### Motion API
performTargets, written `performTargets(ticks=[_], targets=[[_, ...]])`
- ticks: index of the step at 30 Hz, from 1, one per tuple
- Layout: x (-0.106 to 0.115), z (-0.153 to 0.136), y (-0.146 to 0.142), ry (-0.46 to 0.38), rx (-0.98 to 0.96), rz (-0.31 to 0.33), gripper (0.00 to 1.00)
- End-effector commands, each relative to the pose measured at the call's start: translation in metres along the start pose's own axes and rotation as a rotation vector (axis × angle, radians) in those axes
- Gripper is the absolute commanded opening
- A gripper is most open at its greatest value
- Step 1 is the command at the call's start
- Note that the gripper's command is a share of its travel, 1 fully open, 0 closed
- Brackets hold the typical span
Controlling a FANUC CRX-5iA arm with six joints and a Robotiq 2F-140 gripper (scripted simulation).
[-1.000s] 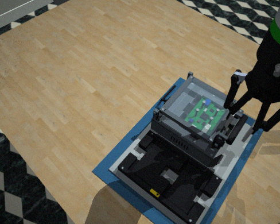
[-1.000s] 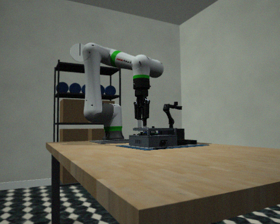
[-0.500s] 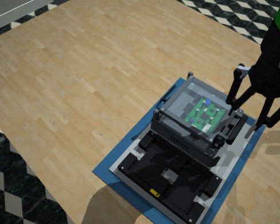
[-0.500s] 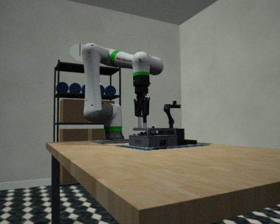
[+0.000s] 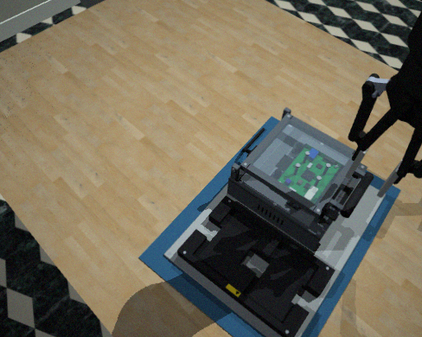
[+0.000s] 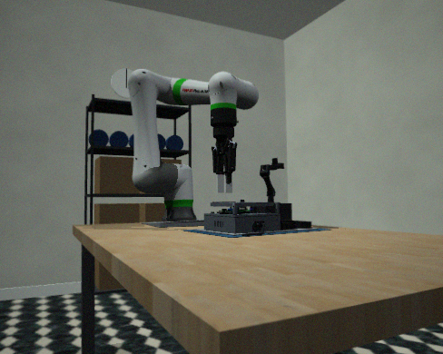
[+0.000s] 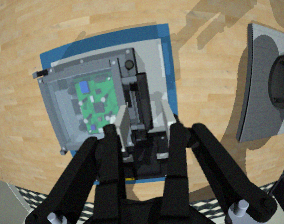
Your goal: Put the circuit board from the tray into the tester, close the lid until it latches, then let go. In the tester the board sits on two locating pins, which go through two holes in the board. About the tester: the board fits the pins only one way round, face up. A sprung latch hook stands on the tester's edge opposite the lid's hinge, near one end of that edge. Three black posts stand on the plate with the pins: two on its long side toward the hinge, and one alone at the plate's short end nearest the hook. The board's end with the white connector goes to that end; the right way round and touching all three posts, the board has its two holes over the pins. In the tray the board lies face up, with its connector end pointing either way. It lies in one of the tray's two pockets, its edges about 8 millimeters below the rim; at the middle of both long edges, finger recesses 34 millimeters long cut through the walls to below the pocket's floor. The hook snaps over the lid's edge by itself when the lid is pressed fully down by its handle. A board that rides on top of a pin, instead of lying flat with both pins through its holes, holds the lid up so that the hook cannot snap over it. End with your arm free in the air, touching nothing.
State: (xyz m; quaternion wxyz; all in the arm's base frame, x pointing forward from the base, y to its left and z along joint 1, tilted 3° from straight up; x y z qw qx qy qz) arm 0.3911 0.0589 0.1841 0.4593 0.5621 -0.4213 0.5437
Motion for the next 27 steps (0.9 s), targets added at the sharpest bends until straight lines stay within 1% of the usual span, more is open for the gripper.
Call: performTargets(ticks=[1, 6, 8, 16, 27], targets=[[0.011, 0.000, 0.000, 0.000, 0.000, 0.000, 0.30], [0.025, 0.000, 0.000, 0.000, 0.000, 0.000, 0.30], [0.025, 0.000, 0.000, 0.000, 0.000, 0.000, 0.30], [0.041, 0.000, 0.000, 0.000, 0.000, 0.000, 0.30], [0.046, 0.000, 0.000, 0.000, 0.000, 0.000, 0.30]])
Point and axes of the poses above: the point where the finger pads meet when closed, its own x axis back along the fingers, its own y axis across the jaws, z = x × y, the point moved 6 cm from there along x, back along the fingers, and after that the axes turned 3 degrees about x, right-handed, at the moved point
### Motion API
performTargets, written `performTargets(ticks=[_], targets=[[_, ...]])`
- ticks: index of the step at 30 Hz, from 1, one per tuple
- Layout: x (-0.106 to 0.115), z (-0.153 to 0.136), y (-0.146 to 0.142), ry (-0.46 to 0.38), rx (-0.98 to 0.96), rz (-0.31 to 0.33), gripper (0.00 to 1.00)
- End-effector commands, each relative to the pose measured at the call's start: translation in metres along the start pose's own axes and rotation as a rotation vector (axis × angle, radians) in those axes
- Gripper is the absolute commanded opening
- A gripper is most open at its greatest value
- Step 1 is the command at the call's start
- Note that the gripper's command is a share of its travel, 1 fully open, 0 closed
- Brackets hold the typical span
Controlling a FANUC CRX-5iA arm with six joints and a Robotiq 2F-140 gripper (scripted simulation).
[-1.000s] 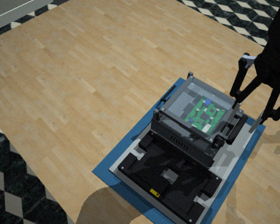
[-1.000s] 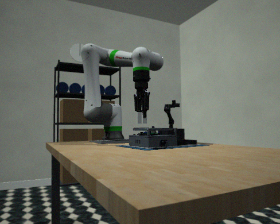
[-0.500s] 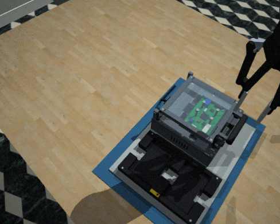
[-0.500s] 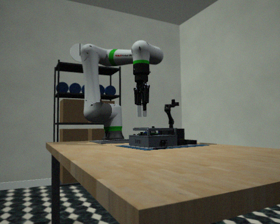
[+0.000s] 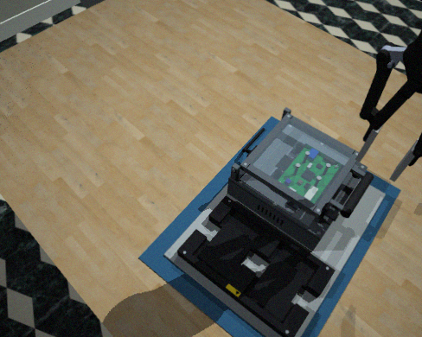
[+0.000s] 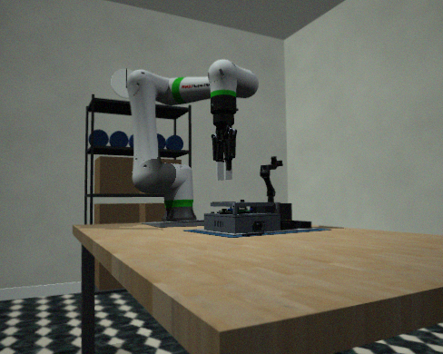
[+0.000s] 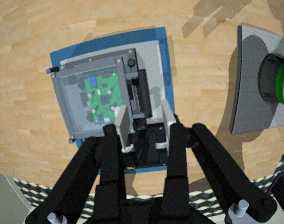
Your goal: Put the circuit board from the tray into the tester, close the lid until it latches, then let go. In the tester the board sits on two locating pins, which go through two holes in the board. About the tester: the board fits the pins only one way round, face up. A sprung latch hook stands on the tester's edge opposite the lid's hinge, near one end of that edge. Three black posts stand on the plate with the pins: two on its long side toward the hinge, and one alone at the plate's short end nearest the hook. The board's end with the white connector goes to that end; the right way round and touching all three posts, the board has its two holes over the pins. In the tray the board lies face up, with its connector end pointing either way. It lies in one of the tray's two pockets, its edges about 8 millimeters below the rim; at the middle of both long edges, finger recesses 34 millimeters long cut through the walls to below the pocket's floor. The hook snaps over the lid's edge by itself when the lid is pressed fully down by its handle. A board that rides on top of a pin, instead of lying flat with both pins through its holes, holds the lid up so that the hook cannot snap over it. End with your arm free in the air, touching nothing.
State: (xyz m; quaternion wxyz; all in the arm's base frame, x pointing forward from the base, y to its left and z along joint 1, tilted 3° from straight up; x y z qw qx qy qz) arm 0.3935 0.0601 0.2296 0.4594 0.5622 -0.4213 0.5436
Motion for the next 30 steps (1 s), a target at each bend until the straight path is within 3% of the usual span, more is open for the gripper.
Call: performTargets(ticks=[1, 3, 4, 30], targets=[[0.0006, 0.0000, -0.0001, 0.000, 0.000, 0.000, 0.30], [0.0007, 0.0000, -0.0001, 0.000, 0.000, 0.000, 0.30], [0.0007, 0.0000, -0.0001, 0.000, 0.000, 0.000, 1.00], [0.0007, 0.0000, -0.0001, 0.000, 0.000, 0.000, 1.00]])
Point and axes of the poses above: the point where the finger pads meet when closed, its own x axis back along the fingers, its own y axis across the jaws, z = x × y, the point moved 6 cm from there along x, back along the fingers, and after that the axes turned 3 degrees about x, right-handed, at the moved point
